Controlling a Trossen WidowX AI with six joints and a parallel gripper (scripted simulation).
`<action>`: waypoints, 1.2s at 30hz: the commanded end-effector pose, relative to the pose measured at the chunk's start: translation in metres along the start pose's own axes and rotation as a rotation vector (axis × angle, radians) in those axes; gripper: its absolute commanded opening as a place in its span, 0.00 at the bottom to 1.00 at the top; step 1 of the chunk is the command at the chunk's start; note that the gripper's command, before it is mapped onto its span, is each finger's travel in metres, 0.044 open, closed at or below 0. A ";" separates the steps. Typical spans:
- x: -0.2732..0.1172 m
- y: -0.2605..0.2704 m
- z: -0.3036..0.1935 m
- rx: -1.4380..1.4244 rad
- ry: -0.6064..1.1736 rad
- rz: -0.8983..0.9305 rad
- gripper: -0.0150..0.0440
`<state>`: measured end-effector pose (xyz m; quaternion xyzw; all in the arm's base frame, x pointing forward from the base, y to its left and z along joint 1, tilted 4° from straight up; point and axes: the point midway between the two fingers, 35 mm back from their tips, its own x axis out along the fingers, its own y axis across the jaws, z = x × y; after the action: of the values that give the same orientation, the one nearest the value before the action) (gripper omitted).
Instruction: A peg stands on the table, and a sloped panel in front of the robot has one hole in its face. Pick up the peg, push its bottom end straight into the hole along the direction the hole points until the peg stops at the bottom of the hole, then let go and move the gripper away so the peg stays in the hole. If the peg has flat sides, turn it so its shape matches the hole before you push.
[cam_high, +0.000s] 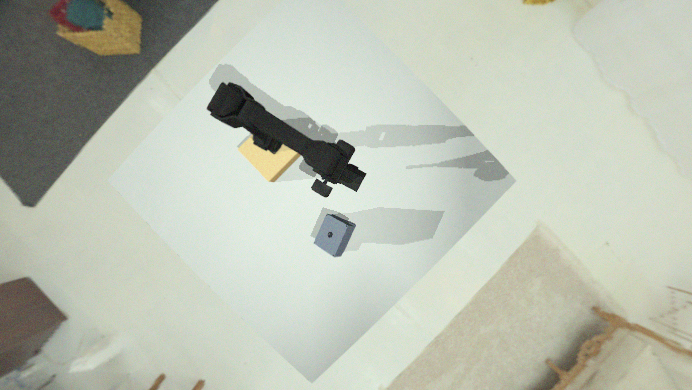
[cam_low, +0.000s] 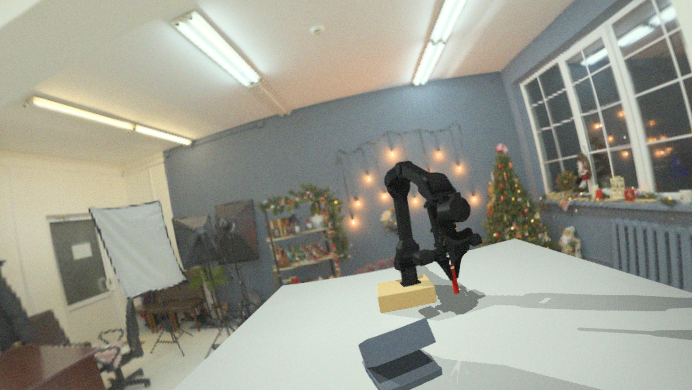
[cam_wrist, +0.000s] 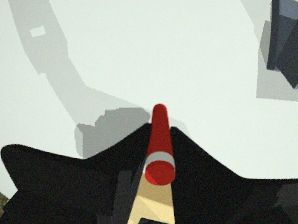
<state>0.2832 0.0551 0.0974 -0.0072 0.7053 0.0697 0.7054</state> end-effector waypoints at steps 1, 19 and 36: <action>-0.002 -0.003 0.004 0.030 -0.014 0.013 0.25; -0.009 -0.024 0.014 0.170 -0.059 0.049 0.25; -0.016 -0.046 0.023 0.299 -0.103 0.082 0.25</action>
<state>0.3078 0.0136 0.1078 0.1185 0.6756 -0.0032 0.7277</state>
